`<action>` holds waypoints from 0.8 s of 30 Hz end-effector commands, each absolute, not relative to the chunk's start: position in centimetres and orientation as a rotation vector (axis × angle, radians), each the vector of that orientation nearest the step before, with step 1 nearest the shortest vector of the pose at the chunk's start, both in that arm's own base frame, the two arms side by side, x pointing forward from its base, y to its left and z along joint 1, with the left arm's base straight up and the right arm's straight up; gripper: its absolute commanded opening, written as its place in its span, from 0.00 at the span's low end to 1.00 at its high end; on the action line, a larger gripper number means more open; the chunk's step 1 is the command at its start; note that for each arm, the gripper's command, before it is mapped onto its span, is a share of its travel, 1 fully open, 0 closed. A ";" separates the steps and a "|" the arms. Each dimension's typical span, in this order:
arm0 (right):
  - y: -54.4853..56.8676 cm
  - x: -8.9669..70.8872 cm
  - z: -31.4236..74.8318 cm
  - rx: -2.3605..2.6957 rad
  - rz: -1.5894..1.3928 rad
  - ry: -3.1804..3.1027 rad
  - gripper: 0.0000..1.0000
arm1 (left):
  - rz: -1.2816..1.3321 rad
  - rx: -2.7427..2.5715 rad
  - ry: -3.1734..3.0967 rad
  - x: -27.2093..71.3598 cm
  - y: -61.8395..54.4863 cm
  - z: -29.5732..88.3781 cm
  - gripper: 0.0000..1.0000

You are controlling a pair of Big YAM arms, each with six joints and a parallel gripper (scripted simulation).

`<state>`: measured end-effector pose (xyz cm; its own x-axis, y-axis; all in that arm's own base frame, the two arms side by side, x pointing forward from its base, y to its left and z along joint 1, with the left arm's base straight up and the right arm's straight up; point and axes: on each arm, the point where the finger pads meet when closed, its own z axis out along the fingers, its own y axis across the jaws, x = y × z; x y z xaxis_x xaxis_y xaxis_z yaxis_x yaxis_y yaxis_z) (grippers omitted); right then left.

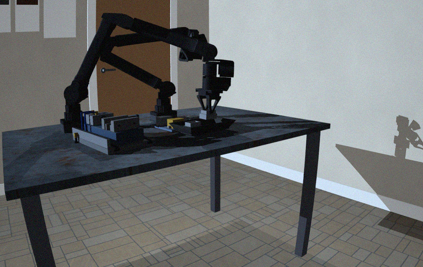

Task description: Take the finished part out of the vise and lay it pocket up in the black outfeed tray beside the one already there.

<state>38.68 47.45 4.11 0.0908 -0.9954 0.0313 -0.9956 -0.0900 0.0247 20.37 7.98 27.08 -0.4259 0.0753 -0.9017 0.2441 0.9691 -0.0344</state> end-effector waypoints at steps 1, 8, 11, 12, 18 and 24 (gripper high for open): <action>49.8 39.9 5.8 2.335 0.007 -2.145 0.29 | -0.127 0.278 1.986 20.5 8.8 30.0 1.00; 49.5 40.0 4.6 2.334 0.007 -2.153 0.29 | -0.127 0.278 1.986 20.5 8.8 30.0 1.00; 49.3 39.8 2.4 2.322 0.009 -2.141 0.29 | -0.127 0.278 1.986 20.5 8.8 29.9 1.00; 49.2 39.5 1.5 2.316 0.010 -2.132 0.29 | -0.127 0.278 1.986 20.5 8.8 29.9 1.00; 49.3 38.9 -0.8 2.315 0.011 -2.119 0.29 | -0.127 0.278 1.986 20.5 8.8 29.9 1.00; 49.8 39.8 2.7 2.342 0.007 -2.144 0.41 | -0.127 0.279 1.986 20.5 8.8 29.9 1.00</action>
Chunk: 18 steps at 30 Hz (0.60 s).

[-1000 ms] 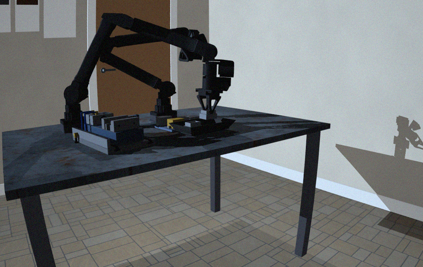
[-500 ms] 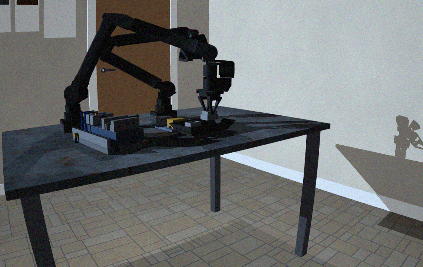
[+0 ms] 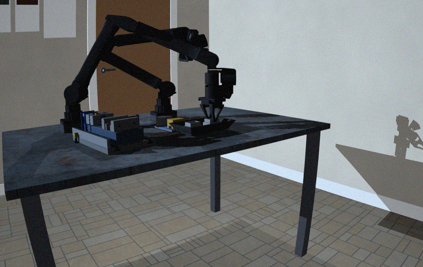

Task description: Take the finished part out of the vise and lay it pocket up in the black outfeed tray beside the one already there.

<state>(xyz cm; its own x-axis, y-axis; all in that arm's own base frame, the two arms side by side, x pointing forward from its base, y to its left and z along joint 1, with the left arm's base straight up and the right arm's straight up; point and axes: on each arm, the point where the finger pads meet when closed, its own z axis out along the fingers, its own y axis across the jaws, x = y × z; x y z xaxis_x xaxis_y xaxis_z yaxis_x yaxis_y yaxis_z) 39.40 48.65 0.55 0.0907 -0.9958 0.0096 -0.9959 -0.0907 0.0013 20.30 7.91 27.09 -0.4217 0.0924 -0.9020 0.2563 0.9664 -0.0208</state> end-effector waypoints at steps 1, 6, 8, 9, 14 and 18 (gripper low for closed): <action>49.4 40.0 3.9 2.346 0.004 -2.147 0.52 | -0.127 0.279 1.986 20.5 8.8 29.9 1.00; 50.0 40.7 7.4 2.371 0.001 -2.175 0.68 | -0.127 0.279 1.986 20.5 8.8 29.9 1.00; 50.0 40.6 8.5 2.372 0.001 -2.175 0.68 | -0.127 0.279 1.986 20.5 8.8 29.9 1.00; 50.0 40.6 9.0 2.372 0.001 -2.175 0.68 | -0.127 0.279 1.986 20.5 8.8 29.9 1.00; 49.9 40.5 10.6 2.367 0.001 -2.169 0.68 | -0.127 0.279 1.986 20.5 8.8 29.9 1.00; 49.1 40.6 9.2 2.364 -0.017 -2.153 0.68 | -0.127 0.279 1.986 20.5 8.8 29.9 1.00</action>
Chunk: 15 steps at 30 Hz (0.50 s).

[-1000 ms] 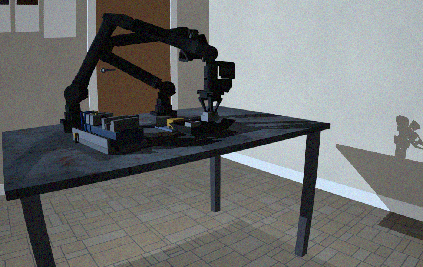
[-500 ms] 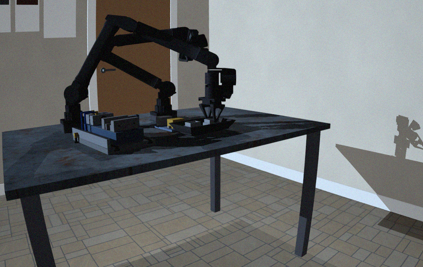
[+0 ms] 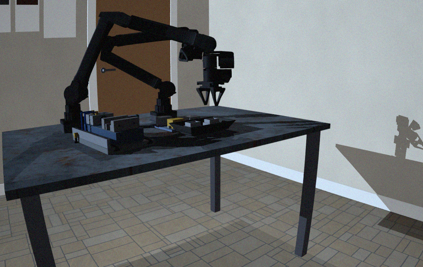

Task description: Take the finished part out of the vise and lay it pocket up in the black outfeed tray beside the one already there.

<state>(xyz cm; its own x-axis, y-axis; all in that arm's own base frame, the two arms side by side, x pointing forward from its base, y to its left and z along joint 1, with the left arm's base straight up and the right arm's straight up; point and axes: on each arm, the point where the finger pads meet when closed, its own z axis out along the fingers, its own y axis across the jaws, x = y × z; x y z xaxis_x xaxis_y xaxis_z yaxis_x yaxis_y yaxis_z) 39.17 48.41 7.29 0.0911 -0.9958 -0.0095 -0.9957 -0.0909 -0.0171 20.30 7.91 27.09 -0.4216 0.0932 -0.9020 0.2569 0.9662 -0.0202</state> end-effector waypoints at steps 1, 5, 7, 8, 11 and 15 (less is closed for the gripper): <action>49.0 40.7 9.5 -2.269 0.030 2.065 0.68 | -0.127 0.279 1.986 20.5 8.8 29.9 1.00; 48.4 40.5 9.5 -2.207 0.149 1.998 0.68 | -0.127 0.278 1.986 20.5 8.8 29.9 1.00; 48.3 40.5 9.4 -2.170 0.215 1.966 0.68 | -0.128 0.278 1.987 20.5 8.8 29.9 1.00; 48.3 40.5 9.3 -2.151 0.247 1.950 0.68 | -0.128 0.278 1.987 20.5 8.8 29.9 1.00; 48.1 40.5 9.1 -2.094 0.342 1.903 0.68 | -0.128 0.278 1.987 20.5 8.8 29.9 1.00; 48.0 40.5 8.9 -2.028 0.437 1.868 0.68 | -0.128 0.278 1.987 20.5 8.8 29.9 1.00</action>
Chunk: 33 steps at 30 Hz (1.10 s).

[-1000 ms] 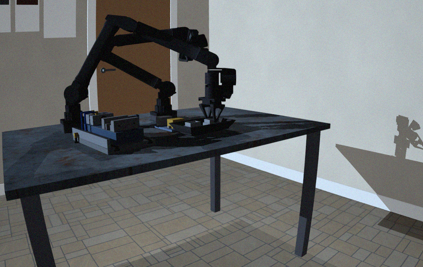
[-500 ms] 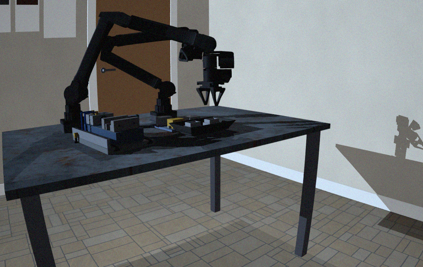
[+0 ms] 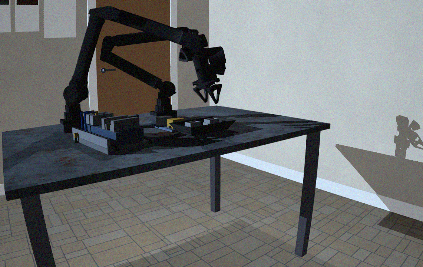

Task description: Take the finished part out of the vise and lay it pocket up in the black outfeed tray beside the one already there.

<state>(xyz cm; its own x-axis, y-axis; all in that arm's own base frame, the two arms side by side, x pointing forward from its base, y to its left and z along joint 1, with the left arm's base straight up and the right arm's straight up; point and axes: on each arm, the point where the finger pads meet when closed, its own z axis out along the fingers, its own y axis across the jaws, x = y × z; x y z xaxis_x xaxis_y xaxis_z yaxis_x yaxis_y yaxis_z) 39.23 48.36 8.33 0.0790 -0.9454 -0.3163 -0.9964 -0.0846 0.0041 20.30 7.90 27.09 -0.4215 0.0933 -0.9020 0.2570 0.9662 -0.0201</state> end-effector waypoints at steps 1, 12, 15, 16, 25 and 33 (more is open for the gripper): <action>48.0 40.5 8.9 -2.028 0.437 1.868 0.68 | -0.128 0.278 1.987 20.5 8.8 29.9 1.00; 47.7 39.9 7.6 -1.932 0.630 1.785 0.68 | -0.128 0.278 1.987 20.5 8.8 29.9 1.00; 47.8 39.7 7.1 -1.943 0.631 1.783 0.68 | -0.128 0.278 1.987 20.5 8.8 29.9 1.00; 48.0 39.4 7.1 -1.949 0.633 1.778 0.68 | -0.128 0.278 1.987 20.5 8.8 29.9 1.00; 48.2 39.5 7.2 -1.949 0.630 1.774 0.68 | -0.128 0.277 1.987 20.5 8.8 29.9 1.00; 48.2 39.5 7.2 -1.949 0.630 1.774 0.68 | -0.128 0.277 1.987 20.5 8.8 29.9 1.00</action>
